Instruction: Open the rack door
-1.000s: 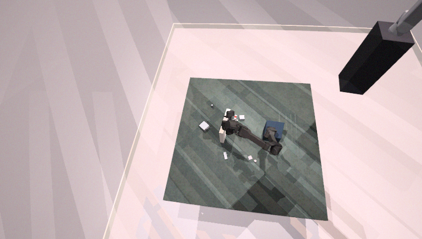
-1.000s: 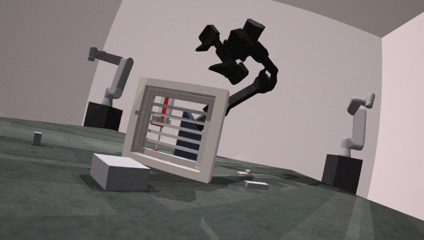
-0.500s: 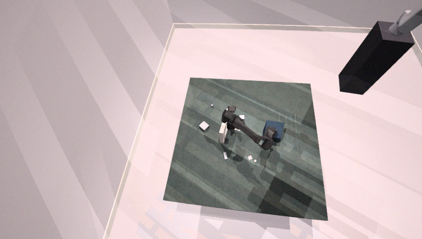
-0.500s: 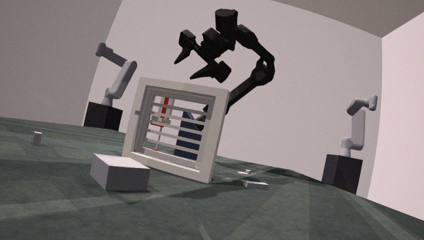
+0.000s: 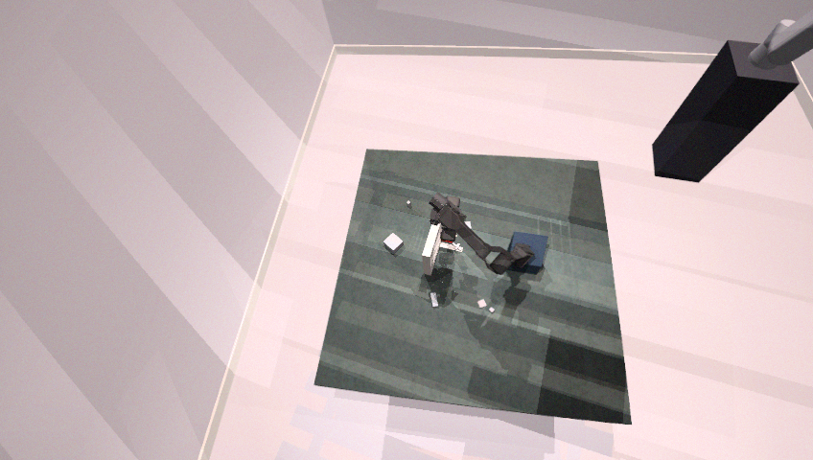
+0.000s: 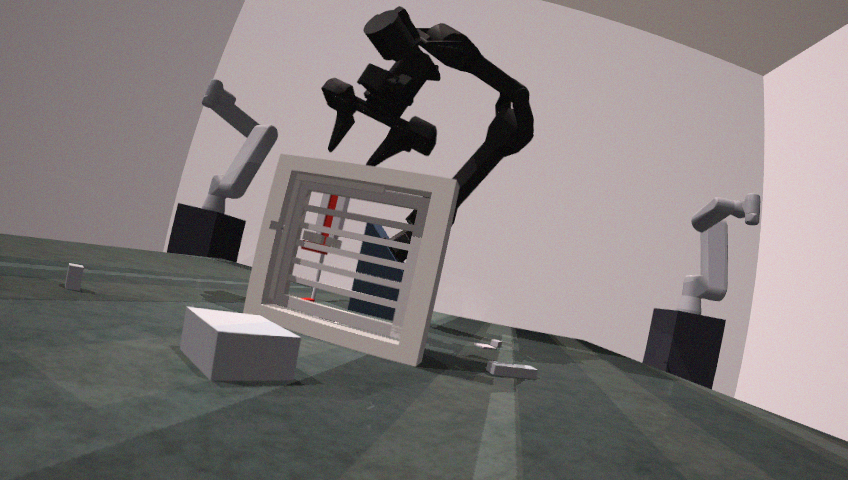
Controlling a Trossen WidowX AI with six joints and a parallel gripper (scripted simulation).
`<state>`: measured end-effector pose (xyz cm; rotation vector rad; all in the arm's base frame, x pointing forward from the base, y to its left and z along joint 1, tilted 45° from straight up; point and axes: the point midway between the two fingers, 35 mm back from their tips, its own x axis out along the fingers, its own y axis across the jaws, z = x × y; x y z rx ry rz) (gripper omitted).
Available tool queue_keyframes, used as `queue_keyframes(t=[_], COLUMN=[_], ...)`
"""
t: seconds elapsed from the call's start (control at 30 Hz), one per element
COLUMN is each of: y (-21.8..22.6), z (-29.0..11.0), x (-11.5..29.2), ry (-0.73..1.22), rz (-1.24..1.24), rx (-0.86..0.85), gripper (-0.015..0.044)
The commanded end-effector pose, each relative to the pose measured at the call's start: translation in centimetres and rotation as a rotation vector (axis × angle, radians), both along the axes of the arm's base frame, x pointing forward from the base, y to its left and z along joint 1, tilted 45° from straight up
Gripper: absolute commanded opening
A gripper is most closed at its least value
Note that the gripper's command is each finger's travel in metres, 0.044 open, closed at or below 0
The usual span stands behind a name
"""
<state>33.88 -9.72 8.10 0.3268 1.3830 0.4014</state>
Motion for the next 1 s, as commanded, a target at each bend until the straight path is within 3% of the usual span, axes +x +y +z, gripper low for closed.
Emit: queue_keyframes(t=[0.0, 0.4, 0.97], y=[-0.3, -1.1, 0.3], z=[-0.6, -1.9, -3.4], x=[-0.5, -1.9, -1.8], ry=[0.054, 0.203, 0.205], rz=[0.003, -0.016, -0.017], rx=[0.069, 0.297, 0.299], gripper=[0.0296, 0.0296, 0.0296])
